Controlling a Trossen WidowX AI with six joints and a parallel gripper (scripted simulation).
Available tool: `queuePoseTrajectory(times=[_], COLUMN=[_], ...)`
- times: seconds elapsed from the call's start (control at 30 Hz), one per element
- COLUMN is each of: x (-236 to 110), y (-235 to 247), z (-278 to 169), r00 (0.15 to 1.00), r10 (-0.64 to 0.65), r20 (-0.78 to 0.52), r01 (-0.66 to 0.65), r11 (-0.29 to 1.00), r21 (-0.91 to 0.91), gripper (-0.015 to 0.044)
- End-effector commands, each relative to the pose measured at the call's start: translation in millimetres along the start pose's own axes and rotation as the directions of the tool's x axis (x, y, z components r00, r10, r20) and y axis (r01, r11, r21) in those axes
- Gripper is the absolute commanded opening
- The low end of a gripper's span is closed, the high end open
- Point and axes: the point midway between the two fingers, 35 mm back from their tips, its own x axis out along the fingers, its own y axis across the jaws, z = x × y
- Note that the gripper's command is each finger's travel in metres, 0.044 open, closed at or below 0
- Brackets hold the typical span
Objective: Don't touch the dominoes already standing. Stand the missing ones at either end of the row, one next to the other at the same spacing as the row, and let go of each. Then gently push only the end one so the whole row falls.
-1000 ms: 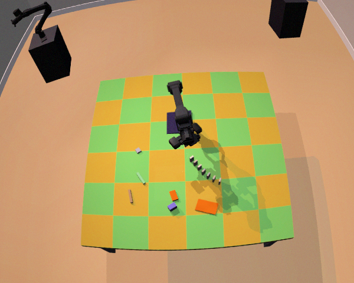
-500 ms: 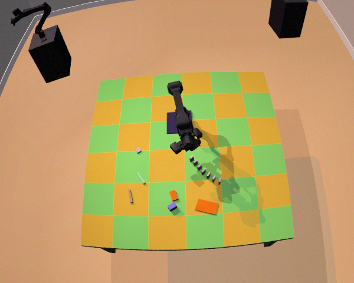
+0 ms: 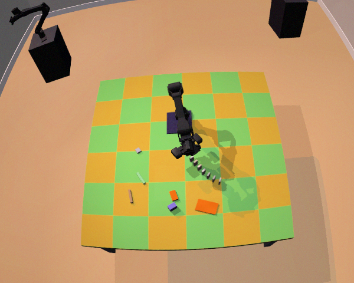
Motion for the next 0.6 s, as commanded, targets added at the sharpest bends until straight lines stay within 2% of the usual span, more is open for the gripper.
queuePoseTrajectory(times=[0.0,0.13,0.53,0.57], x=[19.9,29.6,29.6,29.6], y=[2.5,3.6,3.6,3.6], z=[-5.6,-7.9,-7.9,-7.9], r00=[1.0,1.0,1.0,1.0], r10=[0.002,0.002,0.002,0.002], r20=[-0.01,-0.01,-0.01,-0.01], r01=[-0.002,-0.002,-0.002,-0.002], r11=[1.0,1.0,1.0,1.0], r21=[-0.007,-0.007,-0.007,-0.007], gripper=[0.0107,0.0107,0.0107,0.0133])
